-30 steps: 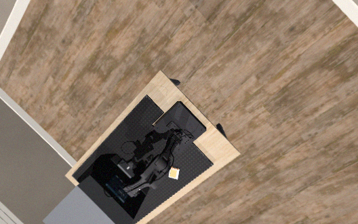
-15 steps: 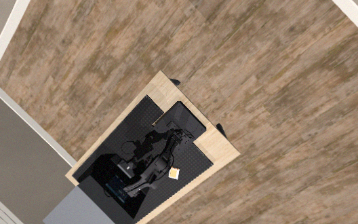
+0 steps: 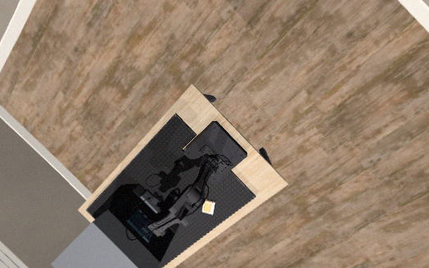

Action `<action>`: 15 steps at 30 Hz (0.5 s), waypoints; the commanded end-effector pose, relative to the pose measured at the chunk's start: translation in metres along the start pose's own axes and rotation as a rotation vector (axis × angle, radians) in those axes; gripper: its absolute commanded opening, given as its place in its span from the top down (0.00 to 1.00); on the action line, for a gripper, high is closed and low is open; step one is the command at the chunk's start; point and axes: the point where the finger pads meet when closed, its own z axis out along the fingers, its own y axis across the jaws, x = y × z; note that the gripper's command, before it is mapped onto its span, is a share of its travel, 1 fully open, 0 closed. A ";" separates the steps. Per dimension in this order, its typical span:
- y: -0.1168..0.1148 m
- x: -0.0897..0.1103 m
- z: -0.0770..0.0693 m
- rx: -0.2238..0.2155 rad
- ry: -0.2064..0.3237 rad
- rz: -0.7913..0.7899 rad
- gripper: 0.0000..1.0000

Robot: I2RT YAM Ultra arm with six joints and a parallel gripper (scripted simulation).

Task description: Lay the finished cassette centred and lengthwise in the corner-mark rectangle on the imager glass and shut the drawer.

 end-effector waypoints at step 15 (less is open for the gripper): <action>0.003 0.004 0.000 -0.074 0.036 -0.520 0.65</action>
